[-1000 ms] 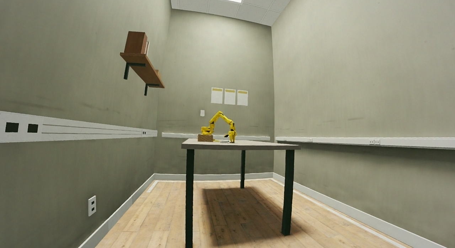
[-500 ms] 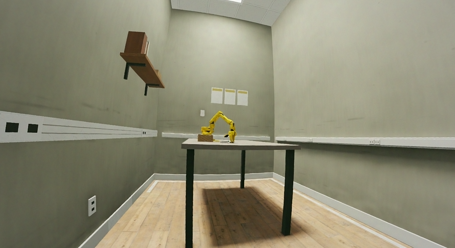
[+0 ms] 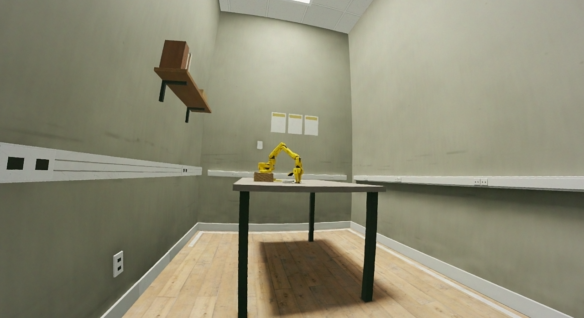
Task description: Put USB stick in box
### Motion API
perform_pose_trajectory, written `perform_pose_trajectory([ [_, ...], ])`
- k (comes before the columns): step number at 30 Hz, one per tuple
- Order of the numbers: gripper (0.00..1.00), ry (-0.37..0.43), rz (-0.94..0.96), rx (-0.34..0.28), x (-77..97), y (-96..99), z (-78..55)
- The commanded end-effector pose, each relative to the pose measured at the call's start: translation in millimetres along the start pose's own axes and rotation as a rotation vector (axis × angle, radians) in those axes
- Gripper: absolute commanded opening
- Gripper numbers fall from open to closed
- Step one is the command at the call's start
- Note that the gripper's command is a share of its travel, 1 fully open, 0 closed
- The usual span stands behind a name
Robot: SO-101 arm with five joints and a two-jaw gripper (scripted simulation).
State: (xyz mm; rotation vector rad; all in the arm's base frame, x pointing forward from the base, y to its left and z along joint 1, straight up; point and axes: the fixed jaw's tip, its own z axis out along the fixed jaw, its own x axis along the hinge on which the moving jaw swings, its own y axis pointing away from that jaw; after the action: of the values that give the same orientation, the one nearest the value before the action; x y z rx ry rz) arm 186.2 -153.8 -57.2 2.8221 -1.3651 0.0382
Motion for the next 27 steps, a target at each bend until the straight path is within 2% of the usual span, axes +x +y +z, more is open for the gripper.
perform_pose_trajectory([
  [1,0.08,-0.021,0.003,-0.004,-3.8,-1.0,3.3],
  [9,0.08,-0.021,0.003,-0.004,-3.5,-1.1,1.6],
  [19,0.08,-0.021,0.003,-0.004,-1.7,-1.4,-8.7],
  [27,0.08,-0.021,0.003,-0.004,0.1,-1.7,-26.8],
])
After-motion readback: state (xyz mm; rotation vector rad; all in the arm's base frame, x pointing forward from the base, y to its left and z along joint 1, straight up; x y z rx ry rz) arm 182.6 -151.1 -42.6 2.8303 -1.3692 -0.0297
